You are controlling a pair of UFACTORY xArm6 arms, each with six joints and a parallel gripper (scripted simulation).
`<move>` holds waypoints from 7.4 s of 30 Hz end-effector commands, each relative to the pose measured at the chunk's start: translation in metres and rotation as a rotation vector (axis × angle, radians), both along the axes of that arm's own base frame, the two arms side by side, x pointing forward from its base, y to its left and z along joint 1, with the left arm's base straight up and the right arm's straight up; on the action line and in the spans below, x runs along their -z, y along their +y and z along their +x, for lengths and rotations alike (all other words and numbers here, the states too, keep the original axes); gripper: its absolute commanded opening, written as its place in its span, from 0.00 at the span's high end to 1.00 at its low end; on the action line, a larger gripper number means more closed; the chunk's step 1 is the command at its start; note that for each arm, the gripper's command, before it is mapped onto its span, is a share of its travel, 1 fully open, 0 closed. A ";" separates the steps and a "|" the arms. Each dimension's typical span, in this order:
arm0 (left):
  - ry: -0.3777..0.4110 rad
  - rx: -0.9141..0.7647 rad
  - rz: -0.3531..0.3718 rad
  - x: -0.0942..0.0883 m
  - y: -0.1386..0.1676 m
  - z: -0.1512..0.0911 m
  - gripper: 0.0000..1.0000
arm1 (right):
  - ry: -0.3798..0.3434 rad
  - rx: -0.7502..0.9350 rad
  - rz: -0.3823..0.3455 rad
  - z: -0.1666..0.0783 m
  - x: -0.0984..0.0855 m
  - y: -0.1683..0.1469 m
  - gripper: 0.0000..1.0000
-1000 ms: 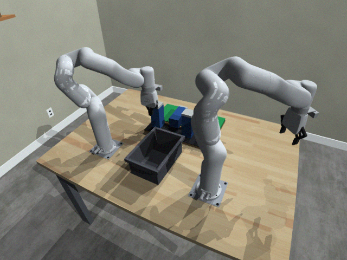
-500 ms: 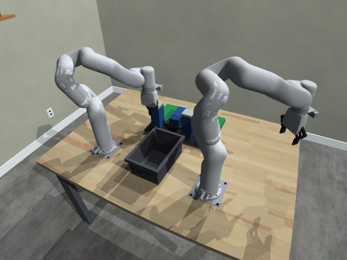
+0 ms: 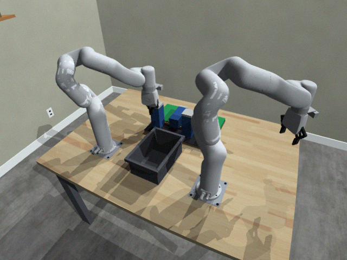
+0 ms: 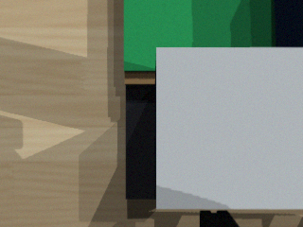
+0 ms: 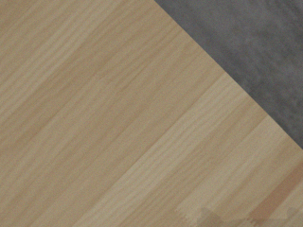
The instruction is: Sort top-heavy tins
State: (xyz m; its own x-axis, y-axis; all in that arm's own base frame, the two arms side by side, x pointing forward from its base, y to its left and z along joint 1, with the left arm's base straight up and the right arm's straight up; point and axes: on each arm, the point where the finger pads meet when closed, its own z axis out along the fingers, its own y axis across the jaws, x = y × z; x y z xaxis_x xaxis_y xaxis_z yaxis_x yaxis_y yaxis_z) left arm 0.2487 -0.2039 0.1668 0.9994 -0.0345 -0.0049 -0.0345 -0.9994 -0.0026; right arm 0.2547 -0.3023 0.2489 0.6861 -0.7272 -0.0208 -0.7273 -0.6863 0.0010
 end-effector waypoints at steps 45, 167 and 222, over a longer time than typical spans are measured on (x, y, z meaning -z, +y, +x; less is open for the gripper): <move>-0.003 0.001 -0.003 -0.001 -0.002 0.024 1.00 | -0.003 0.000 -0.003 0.001 -0.001 -0.001 0.00; -0.003 0.000 -0.003 -0.001 -0.003 0.048 1.00 | -0.003 0.000 -0.003 0.001 -0.001 -0.001 0.00; -0.003 0.000 -0.003 -0.001 -0.002 0.017 1.00 | -0.003 0.000 -0.003 0.001 -0.001 -0.001 0.00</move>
State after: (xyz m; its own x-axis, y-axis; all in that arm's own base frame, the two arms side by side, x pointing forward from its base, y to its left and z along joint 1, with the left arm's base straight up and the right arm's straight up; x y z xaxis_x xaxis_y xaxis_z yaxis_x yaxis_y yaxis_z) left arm 0.2703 -0.2052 0.1666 0.9994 -0.0341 -0.0052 -0.0341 -0.9994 -0.0027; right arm 0.2547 -0.3023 0.2489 0.6861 -0.7272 -0.0208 -0.7273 -0.6863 0.0010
